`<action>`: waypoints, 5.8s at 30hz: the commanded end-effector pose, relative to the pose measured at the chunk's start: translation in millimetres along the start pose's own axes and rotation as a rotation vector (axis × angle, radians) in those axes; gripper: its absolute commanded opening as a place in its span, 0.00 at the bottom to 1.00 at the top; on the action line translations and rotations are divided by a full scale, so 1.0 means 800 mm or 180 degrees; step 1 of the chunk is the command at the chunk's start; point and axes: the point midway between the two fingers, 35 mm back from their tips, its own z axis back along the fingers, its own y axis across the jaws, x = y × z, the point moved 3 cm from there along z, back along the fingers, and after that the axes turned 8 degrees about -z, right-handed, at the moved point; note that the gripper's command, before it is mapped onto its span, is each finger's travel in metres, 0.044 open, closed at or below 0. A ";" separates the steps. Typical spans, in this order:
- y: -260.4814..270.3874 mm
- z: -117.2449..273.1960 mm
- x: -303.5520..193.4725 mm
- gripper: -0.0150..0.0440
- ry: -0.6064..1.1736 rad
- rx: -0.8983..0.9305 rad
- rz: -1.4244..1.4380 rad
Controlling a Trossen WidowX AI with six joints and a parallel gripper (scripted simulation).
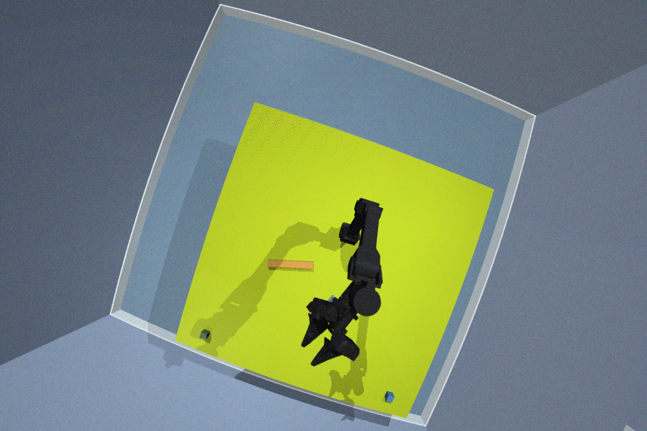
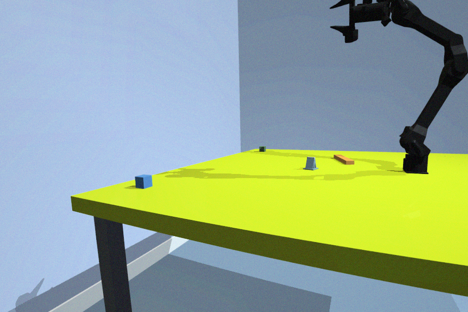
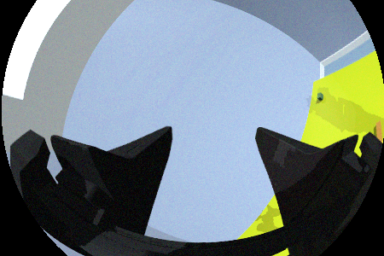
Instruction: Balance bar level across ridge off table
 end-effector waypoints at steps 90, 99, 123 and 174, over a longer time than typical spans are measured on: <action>-0.662 0.002 0.054 0.79 0.2123 -0.5132 0.0710; -0.665 0.003 0.054 0.79 0.2123 -0.5132 0.0710; -0.662 0.000 0.056 0.34 0.2092 -0.5133 0.0721; -0.541 -0.038 0.021 0.25 0.1829 -0.5227 0.0433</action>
